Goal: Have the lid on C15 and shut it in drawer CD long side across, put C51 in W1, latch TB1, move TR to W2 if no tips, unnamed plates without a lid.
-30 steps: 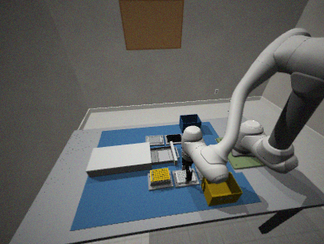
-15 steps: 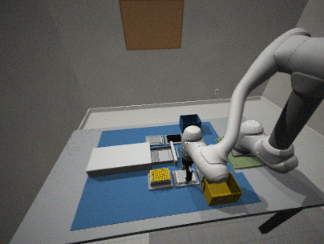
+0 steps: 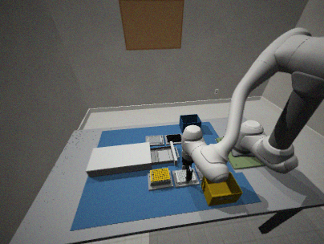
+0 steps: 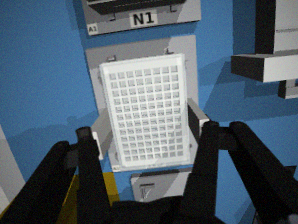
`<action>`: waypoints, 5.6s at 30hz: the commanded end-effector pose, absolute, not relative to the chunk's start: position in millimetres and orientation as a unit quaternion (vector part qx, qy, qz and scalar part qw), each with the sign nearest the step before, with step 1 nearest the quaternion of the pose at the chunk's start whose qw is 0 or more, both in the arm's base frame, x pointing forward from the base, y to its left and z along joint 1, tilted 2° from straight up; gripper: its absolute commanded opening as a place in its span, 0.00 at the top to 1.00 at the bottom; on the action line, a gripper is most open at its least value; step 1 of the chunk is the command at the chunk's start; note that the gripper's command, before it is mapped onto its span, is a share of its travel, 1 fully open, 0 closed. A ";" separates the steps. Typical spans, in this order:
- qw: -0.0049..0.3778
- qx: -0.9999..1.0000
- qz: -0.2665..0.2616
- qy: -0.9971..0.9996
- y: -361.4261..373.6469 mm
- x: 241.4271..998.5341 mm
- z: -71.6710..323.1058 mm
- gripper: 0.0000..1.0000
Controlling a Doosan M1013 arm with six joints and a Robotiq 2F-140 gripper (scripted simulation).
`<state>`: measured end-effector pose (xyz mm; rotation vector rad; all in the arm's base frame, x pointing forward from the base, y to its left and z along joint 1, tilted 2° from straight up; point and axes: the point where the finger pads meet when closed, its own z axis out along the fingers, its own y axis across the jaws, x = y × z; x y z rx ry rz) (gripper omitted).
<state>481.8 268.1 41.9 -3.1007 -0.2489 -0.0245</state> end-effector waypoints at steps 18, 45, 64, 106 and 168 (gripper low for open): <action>0.016 -0.997 -0.008 -0.080 267.8 481.6 54.0 1.00; 0.016 -0.997 -0.008 -0.080 266.8 481.2 84.6 1.00; 0.016 -0.997 -0.008 -0.080 266.1 480.9 107.3 1.00; 0.016 -0.997 -0.008 -0.080 264.4 480.2 157.9 1.00; 0.007 -0.711 -0.016 -0.703 180.5 554.6 162.9 1.00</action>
